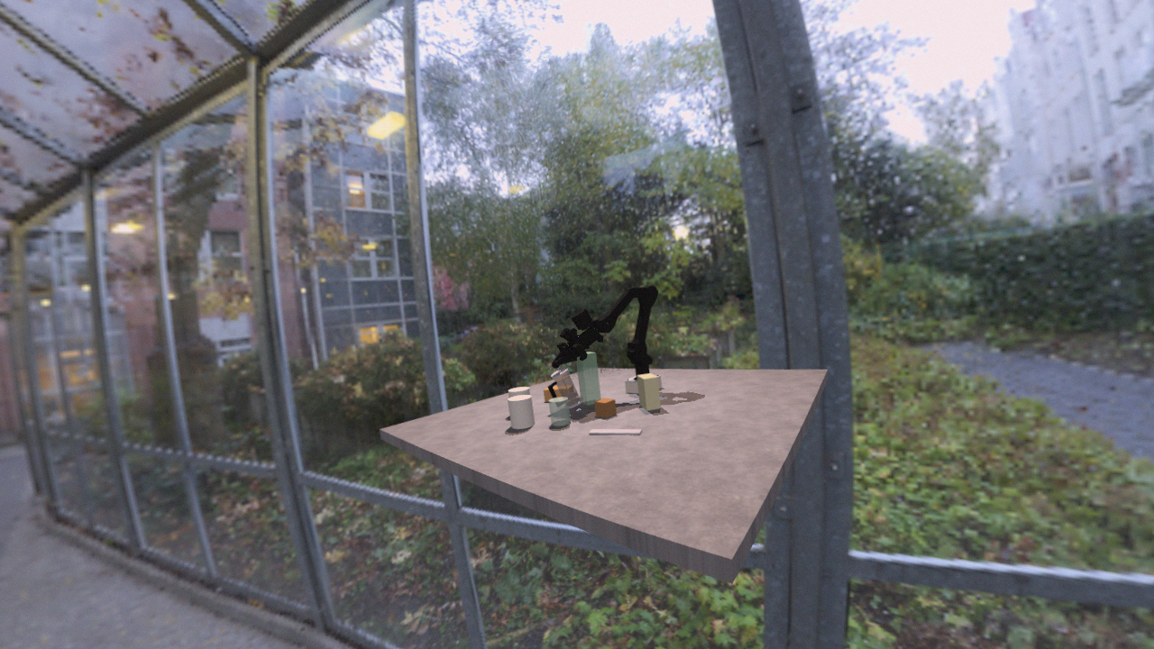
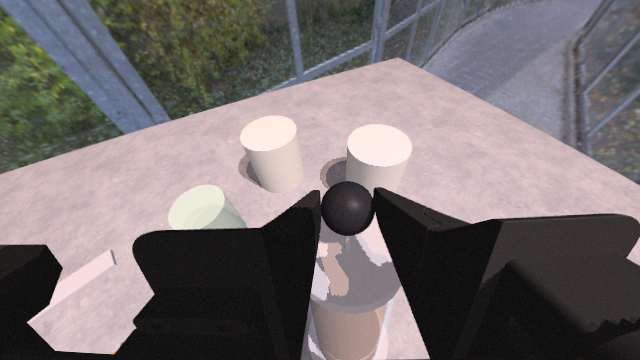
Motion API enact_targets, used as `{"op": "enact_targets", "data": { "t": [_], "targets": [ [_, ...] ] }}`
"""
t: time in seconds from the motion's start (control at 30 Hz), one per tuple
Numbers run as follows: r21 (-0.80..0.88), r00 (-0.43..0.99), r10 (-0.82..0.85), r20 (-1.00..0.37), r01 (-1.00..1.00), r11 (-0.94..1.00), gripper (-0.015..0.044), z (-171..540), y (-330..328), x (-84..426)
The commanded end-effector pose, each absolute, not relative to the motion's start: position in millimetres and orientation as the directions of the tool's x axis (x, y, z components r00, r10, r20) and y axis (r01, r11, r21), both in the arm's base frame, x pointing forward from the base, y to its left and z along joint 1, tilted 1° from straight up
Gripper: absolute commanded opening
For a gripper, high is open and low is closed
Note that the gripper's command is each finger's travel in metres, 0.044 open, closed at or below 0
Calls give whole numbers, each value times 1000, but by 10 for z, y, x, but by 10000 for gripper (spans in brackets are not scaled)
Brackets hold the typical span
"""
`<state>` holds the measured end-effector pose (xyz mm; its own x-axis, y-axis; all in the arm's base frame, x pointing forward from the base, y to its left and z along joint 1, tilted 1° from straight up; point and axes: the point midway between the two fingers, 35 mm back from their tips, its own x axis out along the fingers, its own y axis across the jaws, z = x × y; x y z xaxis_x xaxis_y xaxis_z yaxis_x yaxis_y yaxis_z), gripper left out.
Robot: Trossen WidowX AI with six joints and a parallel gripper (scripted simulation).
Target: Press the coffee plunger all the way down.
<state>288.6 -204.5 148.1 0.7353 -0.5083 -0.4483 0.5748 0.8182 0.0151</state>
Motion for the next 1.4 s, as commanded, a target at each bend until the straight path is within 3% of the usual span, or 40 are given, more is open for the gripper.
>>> {"op": "enact_targets", "data": {
  "t": [0.0,0.87,1.27,1.37],
  "targets": [
    [19,725,-501,-473,577,816,116,1392,-2042,2883],
    [15,731,-506,-458,575,818,116,1446,-2053,2899],
    [15,731,-506,-458,575,818,431,1446,-2053,2899],
    [15,731,-506,-458,575,818,440,1446,-2053,2899]
  ]
}}
